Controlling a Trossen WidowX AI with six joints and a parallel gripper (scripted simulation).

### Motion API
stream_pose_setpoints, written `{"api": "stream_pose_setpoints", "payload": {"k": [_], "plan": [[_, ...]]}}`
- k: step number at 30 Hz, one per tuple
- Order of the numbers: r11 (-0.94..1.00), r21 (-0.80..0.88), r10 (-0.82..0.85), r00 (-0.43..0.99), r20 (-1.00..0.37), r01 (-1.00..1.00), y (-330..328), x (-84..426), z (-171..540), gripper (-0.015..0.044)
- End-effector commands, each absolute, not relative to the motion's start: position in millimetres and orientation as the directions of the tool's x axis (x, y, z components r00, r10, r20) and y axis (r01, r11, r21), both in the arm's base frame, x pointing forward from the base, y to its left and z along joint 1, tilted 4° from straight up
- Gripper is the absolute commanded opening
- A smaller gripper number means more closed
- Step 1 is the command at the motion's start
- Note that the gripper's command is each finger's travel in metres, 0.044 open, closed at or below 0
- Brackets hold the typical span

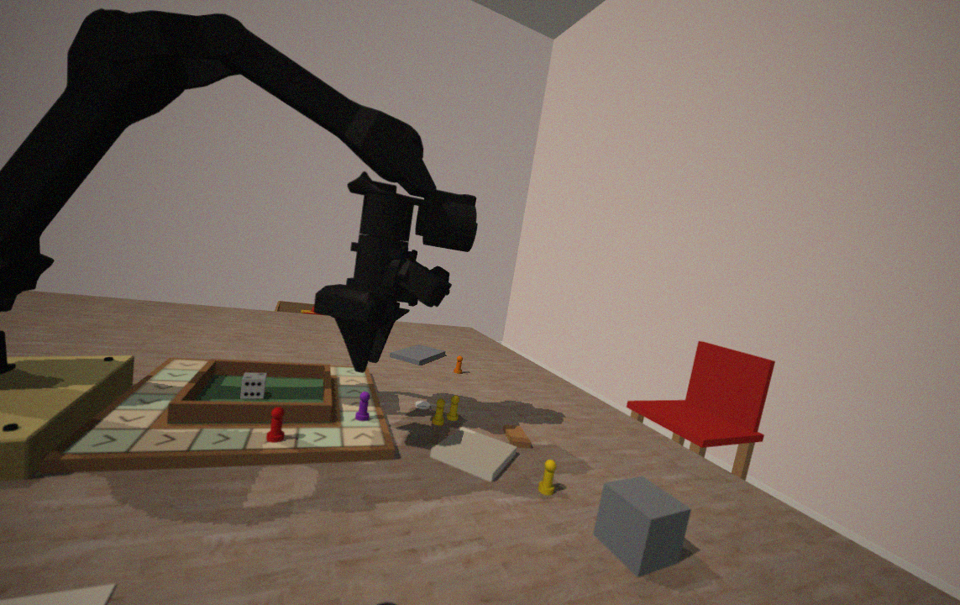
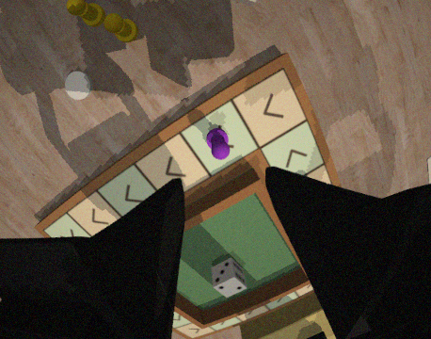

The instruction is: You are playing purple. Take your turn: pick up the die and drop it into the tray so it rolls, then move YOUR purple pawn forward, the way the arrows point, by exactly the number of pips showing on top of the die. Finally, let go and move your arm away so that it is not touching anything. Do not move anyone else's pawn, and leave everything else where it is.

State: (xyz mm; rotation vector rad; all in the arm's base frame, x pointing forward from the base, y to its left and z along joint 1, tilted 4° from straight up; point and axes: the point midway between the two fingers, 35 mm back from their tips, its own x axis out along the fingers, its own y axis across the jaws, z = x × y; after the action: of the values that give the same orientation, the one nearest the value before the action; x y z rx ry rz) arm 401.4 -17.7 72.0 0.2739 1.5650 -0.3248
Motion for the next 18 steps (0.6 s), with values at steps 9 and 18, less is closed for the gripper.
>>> {"api": "stream_pose_setpoints", "payload": {"k": [9, 18], "plan": [[0.916, -0.038, -0.031, -0.025, -0.999, 0.399, -21, 403, 55, 0.0200], [0.916, -0.038, -0.031, -0.025, -0.999, 0.399, -21, 403, 46, 0.0200]]}}
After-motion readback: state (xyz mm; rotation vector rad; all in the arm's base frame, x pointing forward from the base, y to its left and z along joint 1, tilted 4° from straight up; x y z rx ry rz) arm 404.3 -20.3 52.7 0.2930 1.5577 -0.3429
